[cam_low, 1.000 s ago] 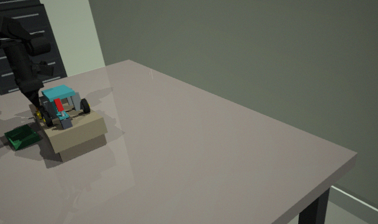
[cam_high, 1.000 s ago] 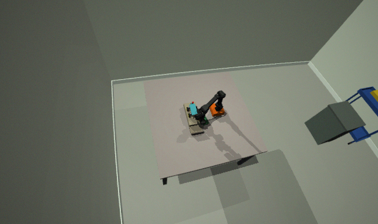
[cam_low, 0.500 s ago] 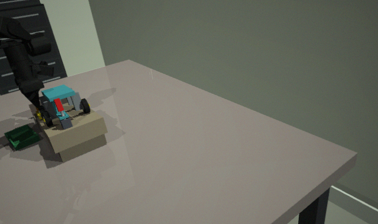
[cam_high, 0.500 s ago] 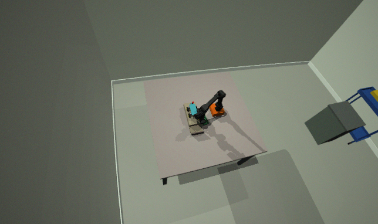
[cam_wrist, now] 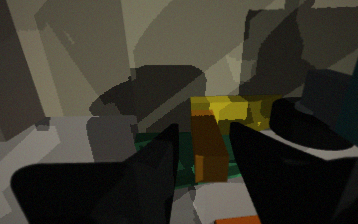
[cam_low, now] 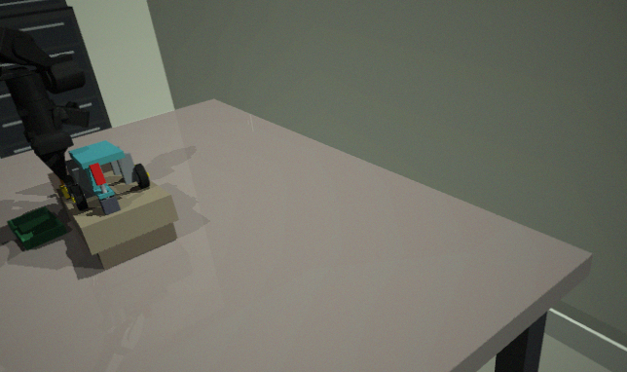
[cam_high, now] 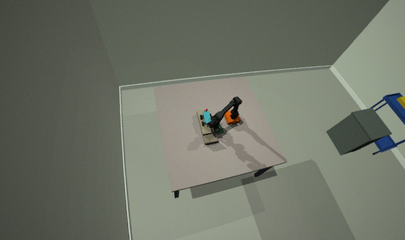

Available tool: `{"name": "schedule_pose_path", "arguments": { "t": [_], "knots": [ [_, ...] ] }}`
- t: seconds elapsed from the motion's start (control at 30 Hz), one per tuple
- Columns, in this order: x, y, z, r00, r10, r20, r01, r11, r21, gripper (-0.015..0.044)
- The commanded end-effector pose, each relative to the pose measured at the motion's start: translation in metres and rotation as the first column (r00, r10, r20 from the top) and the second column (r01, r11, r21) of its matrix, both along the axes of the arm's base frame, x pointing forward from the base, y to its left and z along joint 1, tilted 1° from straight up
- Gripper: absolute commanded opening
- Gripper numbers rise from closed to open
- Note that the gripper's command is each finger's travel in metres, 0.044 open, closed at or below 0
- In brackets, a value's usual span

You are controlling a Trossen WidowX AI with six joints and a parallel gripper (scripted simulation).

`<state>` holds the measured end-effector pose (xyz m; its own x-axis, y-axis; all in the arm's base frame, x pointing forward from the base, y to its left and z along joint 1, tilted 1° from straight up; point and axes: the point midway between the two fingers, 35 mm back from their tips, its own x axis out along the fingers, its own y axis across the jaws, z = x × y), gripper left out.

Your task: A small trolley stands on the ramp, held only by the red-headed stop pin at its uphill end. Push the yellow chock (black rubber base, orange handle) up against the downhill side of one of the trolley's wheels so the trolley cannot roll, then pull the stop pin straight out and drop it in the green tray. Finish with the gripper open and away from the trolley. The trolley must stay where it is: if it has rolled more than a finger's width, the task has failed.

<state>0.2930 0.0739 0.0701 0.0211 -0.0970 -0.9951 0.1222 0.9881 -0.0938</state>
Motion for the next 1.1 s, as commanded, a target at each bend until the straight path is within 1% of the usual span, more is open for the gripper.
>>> {"name": "schedule_pose_path", "arguments": {
  "t": [0.0,0.17,0.67,0.77,0.8,0.9,0.97,1.03,1.07],
  "knots": [
    [0.0,0.0,0.001,1.0,-0.001,0.0,0.001,1.0,-0.001,0.019],
    [-0.001,0.003,0.02,1.0,-0.001,0.003,0.001,1.0,-0.01,0.019],
    [-0.002,0.007,0.057,1.0,-0.001,0.003,0.001,1.0,-0.01,0.019],
    [-0.001,0.007,0.06,1.0,-0.001,0.003,0.001,1.0,-0.01,0.019],
    [-0.002,0.007,0.052,1.0,0.005,-0.007,-0.005,1.0,-0.007,0.0216],
    [-0.002,0.007,0.052,1.0,0.005,-0.007,-0.005,1.0,-0.007,0.0295],
    [0.003,0.007,0.057,0.999,0.026,0.028,-0.026,1.0,-0.004,0.0242],
    [0.014,0.003,0.069,0.992,0.088,0.09,-0.088,0.996,-0.01,0.019],
    [0.015,0.0,0.07,0.988,0.127,0.085,-0.126,0.992,-0.019,0.019]
  ]
}}
